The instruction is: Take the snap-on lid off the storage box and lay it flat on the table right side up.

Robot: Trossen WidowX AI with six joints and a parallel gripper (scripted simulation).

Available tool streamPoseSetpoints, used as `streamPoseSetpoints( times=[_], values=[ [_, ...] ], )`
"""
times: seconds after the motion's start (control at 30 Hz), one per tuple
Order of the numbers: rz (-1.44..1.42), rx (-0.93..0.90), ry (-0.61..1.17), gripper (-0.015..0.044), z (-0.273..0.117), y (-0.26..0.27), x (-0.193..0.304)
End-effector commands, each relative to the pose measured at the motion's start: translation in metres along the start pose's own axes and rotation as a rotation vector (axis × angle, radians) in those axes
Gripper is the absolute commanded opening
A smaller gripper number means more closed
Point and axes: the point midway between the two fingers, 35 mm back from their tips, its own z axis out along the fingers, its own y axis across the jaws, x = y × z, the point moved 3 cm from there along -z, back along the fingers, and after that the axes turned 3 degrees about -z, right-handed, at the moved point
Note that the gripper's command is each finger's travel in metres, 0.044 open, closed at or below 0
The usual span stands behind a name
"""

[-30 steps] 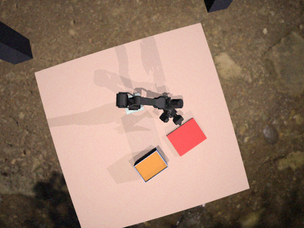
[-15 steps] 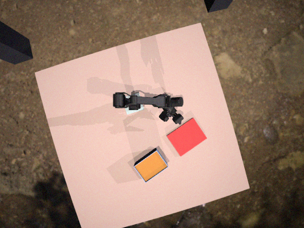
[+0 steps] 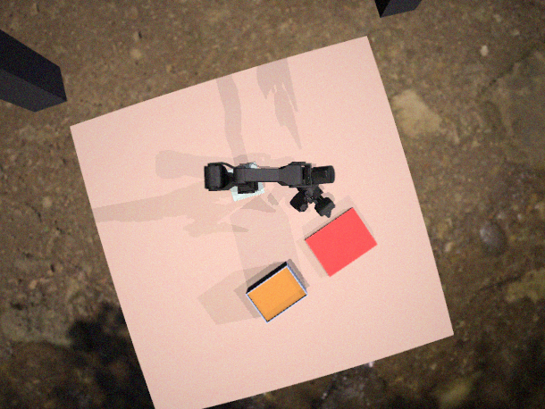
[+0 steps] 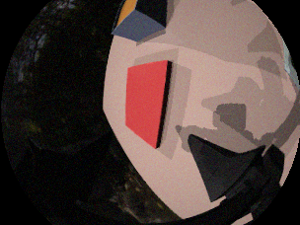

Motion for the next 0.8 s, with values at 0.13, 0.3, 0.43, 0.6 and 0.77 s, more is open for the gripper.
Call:
streamPoseSetpoints(
  times=[0.13, 0.3, 0.43, 0.6, 0.77],
  values=[
    [0.012, -0.009, 0.003, 0.044, -0.015, 0.01, -0.001],
    [0.012, -0.008, 0.003, 0.044, -0.024, 0.015, -0.001],
    [0.012, -0.008, 0.003, 0.044, -0.022, 0.012, -0.001],
    [0.012, -0.008, 0.003, 0.044, -0.021, 0.011, -0.001],
    [0.012, -0.008, 0.003, 0.044, -0.021, 0.011, -0.001]
  ],
)
